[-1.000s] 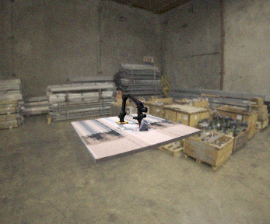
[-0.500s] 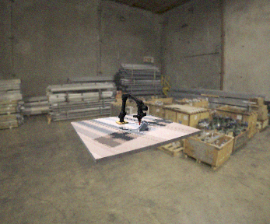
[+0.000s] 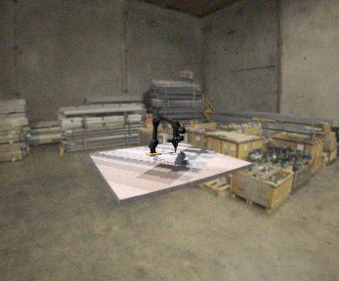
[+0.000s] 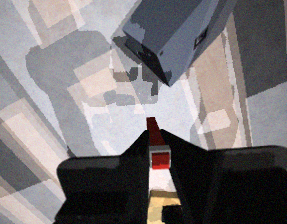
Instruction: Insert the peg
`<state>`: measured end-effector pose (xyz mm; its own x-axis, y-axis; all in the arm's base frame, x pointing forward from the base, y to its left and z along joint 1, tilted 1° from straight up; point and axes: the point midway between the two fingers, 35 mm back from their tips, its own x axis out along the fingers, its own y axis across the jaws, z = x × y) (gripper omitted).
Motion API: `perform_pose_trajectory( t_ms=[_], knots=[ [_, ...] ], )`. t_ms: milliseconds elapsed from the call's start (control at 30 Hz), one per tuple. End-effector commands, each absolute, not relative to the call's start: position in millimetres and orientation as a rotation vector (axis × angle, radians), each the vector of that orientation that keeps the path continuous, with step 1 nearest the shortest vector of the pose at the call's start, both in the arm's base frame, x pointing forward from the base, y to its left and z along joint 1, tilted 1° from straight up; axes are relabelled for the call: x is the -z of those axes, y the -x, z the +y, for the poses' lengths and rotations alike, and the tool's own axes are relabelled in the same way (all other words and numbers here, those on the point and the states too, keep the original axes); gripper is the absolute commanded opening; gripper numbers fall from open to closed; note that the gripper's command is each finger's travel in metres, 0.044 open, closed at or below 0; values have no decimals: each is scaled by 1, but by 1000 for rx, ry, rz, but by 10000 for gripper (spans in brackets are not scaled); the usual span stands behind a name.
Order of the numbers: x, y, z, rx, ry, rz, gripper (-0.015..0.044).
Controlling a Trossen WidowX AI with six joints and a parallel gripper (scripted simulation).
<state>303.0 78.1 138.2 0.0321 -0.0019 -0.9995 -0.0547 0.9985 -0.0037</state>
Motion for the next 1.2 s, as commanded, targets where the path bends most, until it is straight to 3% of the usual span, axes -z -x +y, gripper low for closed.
perform_pose_trajectory(
  t_ms=[0,1167],
  knots=[
    [-145,-302,78,-44,37,1533,0],
    [-131,-311,54,140,-437,1550,0]
  ],
)
